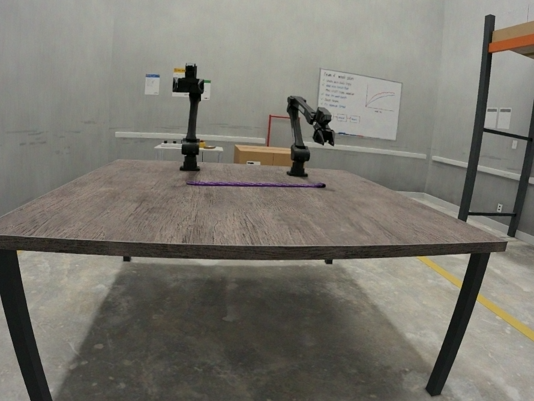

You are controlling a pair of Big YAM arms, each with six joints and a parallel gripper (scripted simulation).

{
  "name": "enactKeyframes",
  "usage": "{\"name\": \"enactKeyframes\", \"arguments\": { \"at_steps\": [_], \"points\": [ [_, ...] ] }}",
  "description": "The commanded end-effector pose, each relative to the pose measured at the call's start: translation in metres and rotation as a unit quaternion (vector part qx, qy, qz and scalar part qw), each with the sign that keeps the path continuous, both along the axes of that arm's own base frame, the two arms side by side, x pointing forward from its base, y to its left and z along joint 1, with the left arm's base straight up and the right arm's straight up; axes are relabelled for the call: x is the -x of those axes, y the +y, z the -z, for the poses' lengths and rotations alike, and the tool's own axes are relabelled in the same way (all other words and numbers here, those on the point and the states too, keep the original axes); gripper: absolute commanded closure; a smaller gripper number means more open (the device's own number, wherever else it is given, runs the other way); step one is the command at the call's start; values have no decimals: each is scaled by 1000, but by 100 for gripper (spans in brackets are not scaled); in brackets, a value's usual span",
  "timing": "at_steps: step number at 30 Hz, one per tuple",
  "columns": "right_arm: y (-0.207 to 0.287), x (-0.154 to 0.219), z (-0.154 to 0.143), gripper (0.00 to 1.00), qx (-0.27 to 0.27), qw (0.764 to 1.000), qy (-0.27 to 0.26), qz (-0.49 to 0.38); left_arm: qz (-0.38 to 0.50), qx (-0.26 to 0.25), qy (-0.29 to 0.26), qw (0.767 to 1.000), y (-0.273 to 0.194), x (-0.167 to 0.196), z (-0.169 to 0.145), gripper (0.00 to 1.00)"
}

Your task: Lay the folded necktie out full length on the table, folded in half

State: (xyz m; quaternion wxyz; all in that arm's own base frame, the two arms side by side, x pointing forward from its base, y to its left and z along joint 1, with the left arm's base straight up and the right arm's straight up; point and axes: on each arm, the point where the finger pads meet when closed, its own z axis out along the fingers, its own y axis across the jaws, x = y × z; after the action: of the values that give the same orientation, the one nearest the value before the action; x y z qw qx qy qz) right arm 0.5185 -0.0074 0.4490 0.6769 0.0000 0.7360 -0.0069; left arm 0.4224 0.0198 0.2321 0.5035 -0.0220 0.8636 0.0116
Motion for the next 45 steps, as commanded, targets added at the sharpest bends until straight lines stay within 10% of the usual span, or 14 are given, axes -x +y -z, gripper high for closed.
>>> {"name": "enactKeyframes", "arguments": {
  "at_steps": [1,45],
  "points": [
    [7,-2,-32,0,-5,999,-31,-5,0,1,-62,998,-3,-24,-61,44],
    [7,-2,-32,0,-5,999,-31,-5,9,-2,-135,991,-10,-54,-136,32]
  ]
}}
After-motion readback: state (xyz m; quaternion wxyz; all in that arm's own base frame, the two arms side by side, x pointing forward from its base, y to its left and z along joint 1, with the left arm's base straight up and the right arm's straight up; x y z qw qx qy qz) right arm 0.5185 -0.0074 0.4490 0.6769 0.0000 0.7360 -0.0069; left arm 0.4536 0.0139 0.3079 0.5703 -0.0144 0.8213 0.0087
